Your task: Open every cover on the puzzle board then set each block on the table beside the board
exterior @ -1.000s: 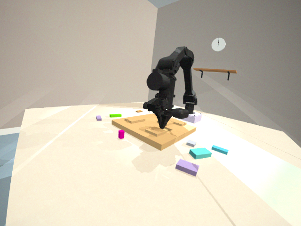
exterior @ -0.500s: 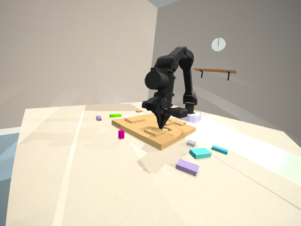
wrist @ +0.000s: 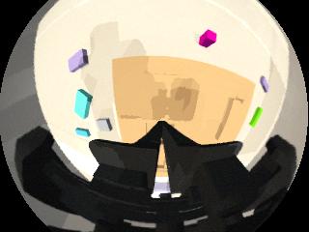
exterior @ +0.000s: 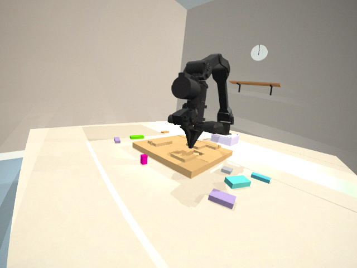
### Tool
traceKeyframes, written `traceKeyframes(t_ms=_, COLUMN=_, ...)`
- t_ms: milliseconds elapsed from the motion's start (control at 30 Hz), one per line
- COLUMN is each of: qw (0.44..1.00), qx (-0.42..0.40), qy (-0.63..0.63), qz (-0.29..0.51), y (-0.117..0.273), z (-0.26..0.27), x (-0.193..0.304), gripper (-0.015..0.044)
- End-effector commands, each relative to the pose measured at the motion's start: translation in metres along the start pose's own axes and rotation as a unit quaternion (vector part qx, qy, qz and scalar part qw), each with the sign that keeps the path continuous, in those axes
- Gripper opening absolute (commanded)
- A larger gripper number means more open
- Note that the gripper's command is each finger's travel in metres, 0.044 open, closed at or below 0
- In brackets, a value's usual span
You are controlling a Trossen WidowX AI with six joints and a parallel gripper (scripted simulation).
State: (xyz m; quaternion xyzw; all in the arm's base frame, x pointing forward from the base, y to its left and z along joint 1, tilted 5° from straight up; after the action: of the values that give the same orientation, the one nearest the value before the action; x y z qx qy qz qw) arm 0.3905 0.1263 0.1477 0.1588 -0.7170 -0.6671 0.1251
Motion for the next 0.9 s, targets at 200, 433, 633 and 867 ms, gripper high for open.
traceKeyframes(t_ms=200, qw=1.0, qx=0.002, qy=0.0, qz=-0.004, y=0.016, z=-0.001, x=-0.002, gripper=0.0)
traceKeyframes(t_ms=433, qw=1.0, qx=0.002, qy=0.0, qz=-0.004, y=0.026, z=-0.001, x=-0.002, gripper=0.0)
traceKeyframes(t_ms=633, qw=0.991, qx=0.0, qy=-0.135, qz=0.0, y=0.025, z=0.005, x=0.015, gripper=0.0)
traceKeyframes(t_ms=867, qw=0.917, qx=0.0, qy=-0.4, qz=0.0, y=0.031, z=0.014, x=0.052, gripper=0.0)
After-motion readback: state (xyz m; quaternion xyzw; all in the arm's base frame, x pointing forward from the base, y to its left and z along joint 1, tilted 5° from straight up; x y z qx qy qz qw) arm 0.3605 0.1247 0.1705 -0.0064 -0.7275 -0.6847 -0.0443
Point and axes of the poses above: the point midway between the two fingers, 35 mm back from their tips, its own y axis back along the fingers, its own z axis across the jaws, x = y × z, the point moved 9 cm from there along y, back along the fingers, and after that the axes turned 15 degrees about y, right-handed, at the moved point
